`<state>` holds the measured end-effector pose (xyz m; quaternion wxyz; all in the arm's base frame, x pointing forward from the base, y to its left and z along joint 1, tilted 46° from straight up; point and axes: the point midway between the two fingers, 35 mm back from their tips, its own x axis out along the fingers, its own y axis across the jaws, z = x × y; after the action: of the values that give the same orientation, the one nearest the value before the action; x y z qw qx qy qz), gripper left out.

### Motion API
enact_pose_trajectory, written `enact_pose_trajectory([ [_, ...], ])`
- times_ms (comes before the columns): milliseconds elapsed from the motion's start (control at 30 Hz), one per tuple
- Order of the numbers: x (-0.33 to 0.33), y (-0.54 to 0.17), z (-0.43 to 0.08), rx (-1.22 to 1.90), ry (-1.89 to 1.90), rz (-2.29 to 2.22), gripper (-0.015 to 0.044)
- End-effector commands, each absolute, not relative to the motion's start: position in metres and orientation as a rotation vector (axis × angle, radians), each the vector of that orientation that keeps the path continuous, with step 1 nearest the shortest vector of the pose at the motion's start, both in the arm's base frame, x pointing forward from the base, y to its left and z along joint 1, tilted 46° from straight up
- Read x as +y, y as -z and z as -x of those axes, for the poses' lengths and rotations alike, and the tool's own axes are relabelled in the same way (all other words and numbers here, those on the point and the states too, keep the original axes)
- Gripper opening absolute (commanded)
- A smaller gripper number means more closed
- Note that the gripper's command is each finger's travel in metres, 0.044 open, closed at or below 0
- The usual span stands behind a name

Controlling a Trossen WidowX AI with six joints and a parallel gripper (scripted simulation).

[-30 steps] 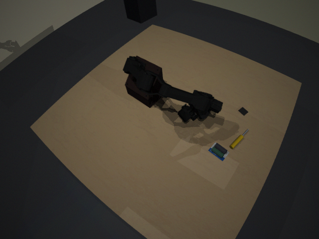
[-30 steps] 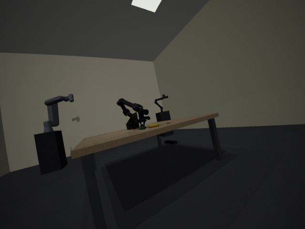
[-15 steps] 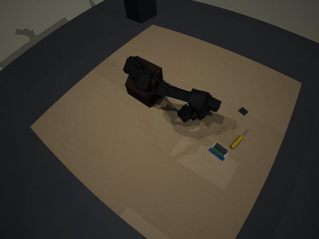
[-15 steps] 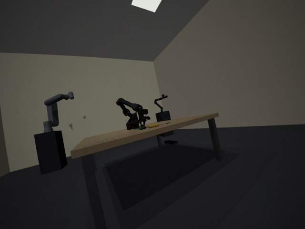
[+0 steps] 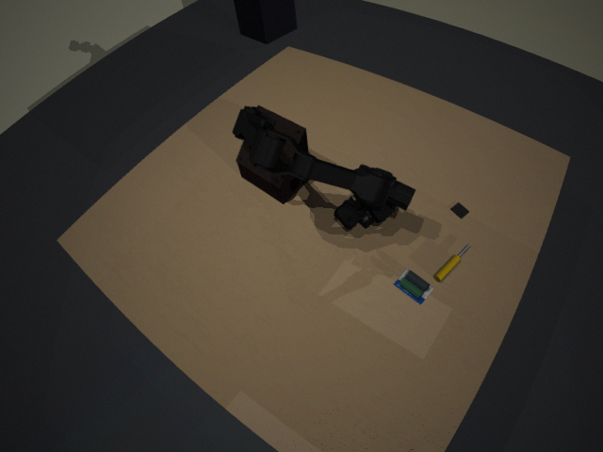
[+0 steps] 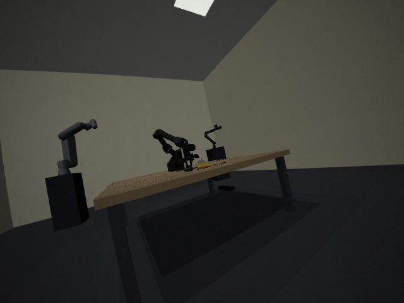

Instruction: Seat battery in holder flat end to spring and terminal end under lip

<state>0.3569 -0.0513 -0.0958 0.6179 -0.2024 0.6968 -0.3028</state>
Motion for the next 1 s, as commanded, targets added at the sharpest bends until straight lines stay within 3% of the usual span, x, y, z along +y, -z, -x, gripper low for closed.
enact_pose_trajectory([
  [0,-0.052,0.0964,-0.3633,1.566,0.693,0.462,0.0078],
  [967,-0.0547,0.0957,-0.3573,1.465,0.655,0.483,0.0078],
])
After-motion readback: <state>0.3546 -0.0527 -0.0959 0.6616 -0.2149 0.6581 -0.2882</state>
